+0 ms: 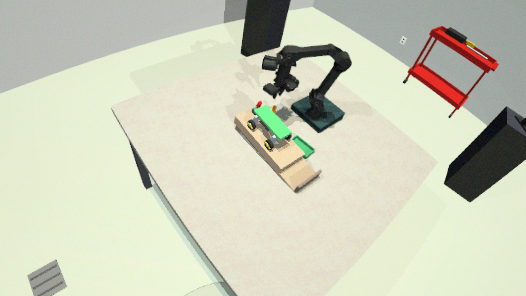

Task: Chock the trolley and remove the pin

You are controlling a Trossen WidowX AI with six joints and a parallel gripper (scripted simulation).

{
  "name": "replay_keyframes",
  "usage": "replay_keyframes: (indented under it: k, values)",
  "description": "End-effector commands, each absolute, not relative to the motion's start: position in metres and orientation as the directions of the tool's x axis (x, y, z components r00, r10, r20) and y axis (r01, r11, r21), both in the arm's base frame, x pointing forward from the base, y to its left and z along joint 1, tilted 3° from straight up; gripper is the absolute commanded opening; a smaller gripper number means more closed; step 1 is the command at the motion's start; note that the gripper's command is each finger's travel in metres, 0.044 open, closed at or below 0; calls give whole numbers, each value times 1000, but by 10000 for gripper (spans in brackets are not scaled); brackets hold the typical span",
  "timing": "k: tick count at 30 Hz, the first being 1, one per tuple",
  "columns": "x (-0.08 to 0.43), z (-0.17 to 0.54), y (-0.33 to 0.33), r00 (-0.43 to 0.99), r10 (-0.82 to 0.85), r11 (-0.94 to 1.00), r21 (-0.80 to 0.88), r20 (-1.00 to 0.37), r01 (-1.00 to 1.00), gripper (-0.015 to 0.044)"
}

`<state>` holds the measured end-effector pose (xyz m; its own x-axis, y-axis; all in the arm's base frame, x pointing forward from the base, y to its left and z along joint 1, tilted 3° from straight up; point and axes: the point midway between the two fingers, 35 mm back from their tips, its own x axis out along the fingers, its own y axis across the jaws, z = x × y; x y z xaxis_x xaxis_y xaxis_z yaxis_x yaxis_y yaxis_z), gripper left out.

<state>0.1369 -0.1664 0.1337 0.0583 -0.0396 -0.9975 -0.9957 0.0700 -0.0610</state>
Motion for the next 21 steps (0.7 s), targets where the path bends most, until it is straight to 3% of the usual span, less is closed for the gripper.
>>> replay_keyframes:
  k: [1,21]
  values:
    - [137,125,-166,56,-26,66,-58,-998,-996,190]
    - [138,83,-166,56,-26,66,-58,-998,-996,190]
